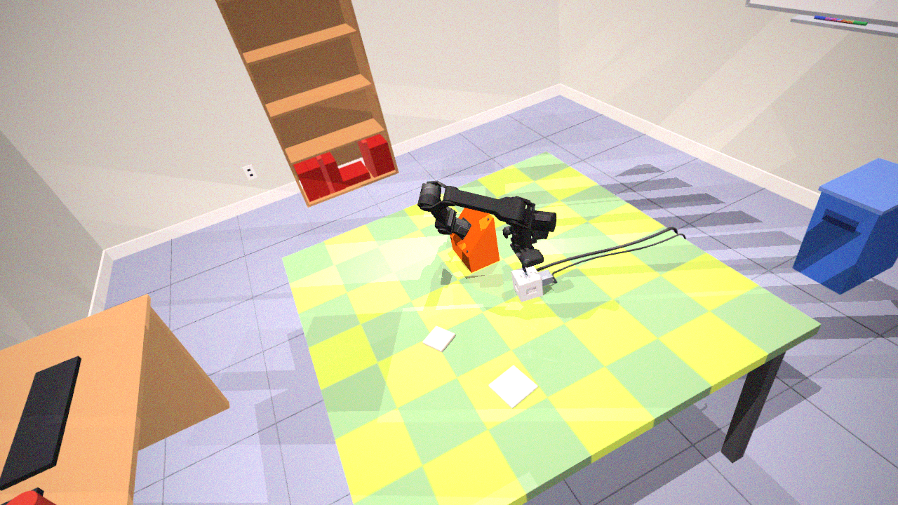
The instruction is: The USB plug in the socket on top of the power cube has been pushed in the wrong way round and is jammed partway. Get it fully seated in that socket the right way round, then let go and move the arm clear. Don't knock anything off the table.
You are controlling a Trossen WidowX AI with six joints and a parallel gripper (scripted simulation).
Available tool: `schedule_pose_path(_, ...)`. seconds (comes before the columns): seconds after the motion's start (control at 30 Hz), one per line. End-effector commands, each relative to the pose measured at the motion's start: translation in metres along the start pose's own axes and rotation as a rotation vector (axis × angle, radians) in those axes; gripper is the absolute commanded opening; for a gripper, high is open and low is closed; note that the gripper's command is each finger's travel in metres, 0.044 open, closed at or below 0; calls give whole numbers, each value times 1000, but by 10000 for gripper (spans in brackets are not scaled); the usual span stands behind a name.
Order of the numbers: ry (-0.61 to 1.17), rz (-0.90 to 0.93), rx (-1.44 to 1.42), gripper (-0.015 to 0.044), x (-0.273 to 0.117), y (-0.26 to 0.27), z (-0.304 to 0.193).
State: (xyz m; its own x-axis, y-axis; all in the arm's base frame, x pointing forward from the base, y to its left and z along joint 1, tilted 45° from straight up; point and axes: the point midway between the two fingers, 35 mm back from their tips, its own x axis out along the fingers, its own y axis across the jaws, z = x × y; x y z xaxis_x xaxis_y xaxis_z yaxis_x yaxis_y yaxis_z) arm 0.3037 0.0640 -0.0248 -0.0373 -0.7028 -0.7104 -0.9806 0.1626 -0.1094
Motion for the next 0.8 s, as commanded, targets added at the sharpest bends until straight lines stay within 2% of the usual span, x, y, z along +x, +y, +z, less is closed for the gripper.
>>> schedule_pose_path(0.0,-13,-7,9,0,-7,-2,1)
schedule_pose_path(0.77,-13,-7,9,0,-18,-2,1)
